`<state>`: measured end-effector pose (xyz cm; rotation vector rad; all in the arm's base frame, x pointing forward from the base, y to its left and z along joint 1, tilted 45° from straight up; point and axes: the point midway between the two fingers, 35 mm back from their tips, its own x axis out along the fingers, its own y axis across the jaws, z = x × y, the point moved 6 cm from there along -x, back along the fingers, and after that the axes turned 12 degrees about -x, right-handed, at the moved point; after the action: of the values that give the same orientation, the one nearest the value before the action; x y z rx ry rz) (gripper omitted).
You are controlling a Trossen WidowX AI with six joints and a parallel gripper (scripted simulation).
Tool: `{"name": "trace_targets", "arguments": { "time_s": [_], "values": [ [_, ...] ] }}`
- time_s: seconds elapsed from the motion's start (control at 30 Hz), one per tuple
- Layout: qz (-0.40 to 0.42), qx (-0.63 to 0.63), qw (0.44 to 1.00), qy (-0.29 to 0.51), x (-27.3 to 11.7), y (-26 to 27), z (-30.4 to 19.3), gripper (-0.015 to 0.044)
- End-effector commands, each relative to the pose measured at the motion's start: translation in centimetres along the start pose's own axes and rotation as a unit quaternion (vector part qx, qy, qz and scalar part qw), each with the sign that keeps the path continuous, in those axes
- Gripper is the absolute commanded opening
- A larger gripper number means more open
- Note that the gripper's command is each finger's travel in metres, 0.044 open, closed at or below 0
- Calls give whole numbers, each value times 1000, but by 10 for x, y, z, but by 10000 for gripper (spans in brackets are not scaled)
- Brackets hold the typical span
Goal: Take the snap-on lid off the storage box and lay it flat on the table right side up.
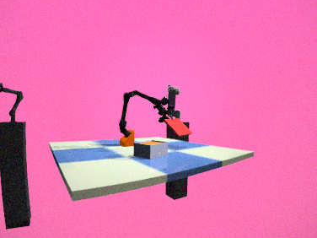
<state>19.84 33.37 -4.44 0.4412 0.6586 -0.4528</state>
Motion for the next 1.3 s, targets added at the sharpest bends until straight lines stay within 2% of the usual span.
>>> {"name": "trace_targets", "arguments": {
  "time_s": [0.0,1.27],
  "values": [
    [2,3,1000,-3,2,-2,1,0],
    [3,3,1000,-4,23,-27,-3,0]
  ]
}}
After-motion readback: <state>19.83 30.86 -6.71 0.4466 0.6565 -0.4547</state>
